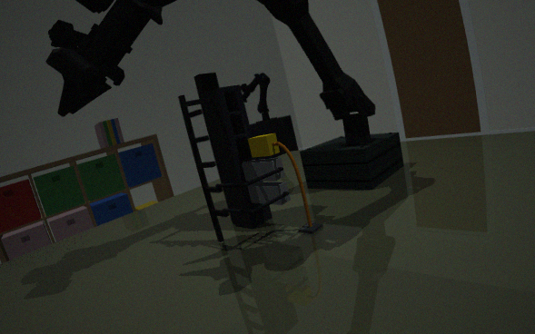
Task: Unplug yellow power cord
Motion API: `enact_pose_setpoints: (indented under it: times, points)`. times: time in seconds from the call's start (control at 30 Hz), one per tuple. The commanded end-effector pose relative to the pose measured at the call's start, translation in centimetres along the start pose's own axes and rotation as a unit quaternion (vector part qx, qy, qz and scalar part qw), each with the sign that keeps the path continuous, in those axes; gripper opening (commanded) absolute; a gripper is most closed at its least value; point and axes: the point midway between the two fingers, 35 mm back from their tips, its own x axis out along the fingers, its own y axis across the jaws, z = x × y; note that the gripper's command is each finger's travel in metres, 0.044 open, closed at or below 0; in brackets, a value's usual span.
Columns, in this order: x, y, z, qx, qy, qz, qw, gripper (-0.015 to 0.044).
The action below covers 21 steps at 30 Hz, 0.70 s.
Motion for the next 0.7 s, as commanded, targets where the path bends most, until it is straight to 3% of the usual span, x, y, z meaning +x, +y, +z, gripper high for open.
enact_pose_setpoints:
  times: [0.0,0.27,0.67]
  points:
    - [-2.9,2.7,-6.6,-0.245,0.082,0.073,0.963,0.0160]
    - [-7.1,4.2,-13.4,-0.471,0.132,0.173,0.855,0.0160]
    - [-13.8,3.3,-23.5,-0.726,0.147,0.341,0.579,0.0160]
